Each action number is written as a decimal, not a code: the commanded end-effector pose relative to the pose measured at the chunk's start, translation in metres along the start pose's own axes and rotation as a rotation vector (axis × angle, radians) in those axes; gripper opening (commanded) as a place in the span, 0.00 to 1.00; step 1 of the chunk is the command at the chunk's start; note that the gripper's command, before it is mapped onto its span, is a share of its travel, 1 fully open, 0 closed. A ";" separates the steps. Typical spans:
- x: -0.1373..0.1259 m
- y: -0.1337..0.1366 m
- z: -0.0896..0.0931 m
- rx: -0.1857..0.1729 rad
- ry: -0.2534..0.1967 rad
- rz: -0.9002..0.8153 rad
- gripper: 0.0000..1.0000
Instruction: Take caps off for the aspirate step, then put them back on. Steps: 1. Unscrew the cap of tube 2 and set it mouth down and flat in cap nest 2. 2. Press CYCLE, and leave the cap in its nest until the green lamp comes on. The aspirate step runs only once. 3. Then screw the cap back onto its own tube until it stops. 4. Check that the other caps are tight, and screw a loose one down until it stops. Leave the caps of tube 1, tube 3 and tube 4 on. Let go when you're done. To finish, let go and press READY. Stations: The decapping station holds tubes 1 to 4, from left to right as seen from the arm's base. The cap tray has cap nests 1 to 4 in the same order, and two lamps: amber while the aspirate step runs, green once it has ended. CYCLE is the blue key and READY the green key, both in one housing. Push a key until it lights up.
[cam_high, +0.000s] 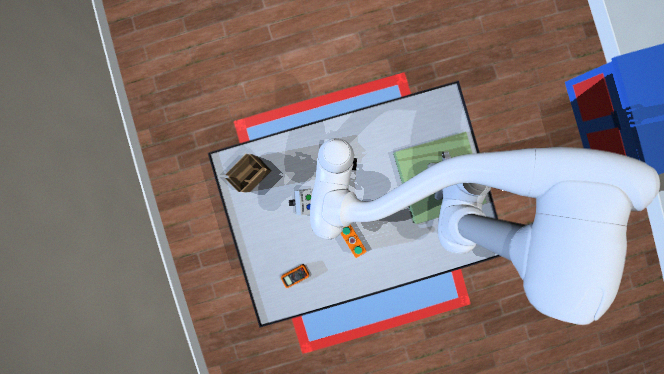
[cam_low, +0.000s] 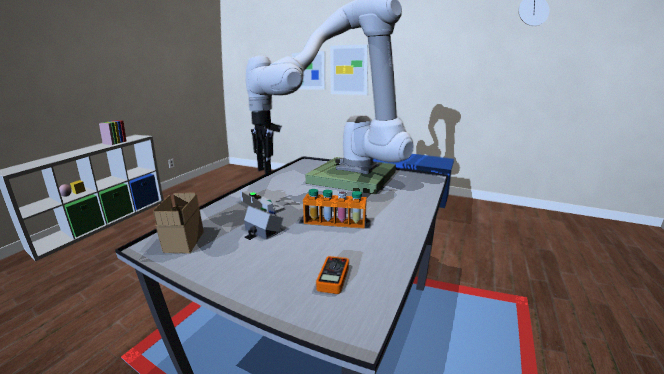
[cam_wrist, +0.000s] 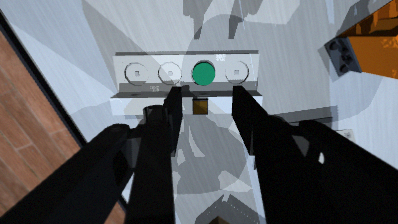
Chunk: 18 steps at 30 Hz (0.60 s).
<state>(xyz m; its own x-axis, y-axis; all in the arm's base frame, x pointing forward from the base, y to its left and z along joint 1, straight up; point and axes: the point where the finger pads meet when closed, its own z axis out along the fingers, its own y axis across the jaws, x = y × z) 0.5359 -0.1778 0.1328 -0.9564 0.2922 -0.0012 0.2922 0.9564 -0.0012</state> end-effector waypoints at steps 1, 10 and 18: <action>0.000 0.001 -0.007 -0.002 -0.001 0.002 0.36; 0.001 0.001 -0.004 -0.001 0.000 0.001 0.36; -0.001 0.002 -0.009 -0.002 -0.002 0.003 0.36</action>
<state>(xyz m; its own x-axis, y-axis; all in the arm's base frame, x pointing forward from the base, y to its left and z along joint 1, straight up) 0.5345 -0.1772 0.1353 -0.9564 0.2921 0.0014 0.2921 0.9564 -0.0010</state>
